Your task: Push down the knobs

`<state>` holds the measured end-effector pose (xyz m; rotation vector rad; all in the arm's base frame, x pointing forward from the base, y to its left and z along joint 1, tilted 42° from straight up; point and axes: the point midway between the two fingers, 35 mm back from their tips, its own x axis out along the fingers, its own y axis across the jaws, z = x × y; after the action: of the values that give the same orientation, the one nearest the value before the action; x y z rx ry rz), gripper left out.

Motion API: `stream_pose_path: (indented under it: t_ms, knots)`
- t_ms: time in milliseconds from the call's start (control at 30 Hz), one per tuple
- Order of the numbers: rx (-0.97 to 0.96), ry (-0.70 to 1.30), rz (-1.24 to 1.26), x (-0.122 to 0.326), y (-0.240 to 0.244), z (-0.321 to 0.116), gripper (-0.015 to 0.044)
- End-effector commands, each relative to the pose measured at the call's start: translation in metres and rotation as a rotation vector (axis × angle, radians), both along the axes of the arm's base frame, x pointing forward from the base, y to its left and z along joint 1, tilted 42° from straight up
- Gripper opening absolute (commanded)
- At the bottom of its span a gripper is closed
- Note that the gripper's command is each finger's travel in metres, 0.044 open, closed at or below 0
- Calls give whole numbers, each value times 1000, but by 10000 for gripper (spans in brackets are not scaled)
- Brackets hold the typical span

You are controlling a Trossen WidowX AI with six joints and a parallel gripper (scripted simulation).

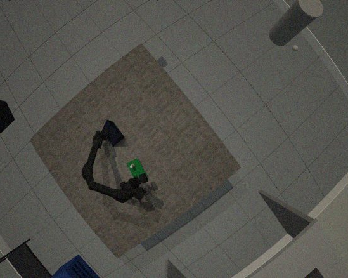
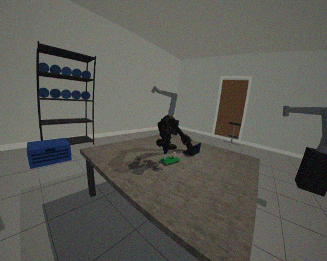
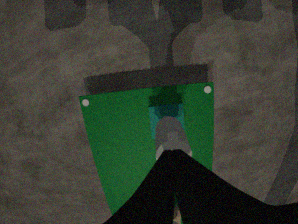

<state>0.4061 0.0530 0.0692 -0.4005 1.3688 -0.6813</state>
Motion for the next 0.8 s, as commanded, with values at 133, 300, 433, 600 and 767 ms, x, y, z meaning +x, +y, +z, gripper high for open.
stream_pose_path:
  t_ms: [133, 300, 433, 600, 767]
  knots:
    - [-5, -1, 2, 1, -3, -1, 0]
    - [-5, -1, 2, 1, -4, -2, 0]
    - [-5, -1, 2, 1, -4, -2, 0]
    - [-5, -1, 2, 1, -4, -2, 0]
    - [-5, -1, 2, 1, -6, -4, 0]
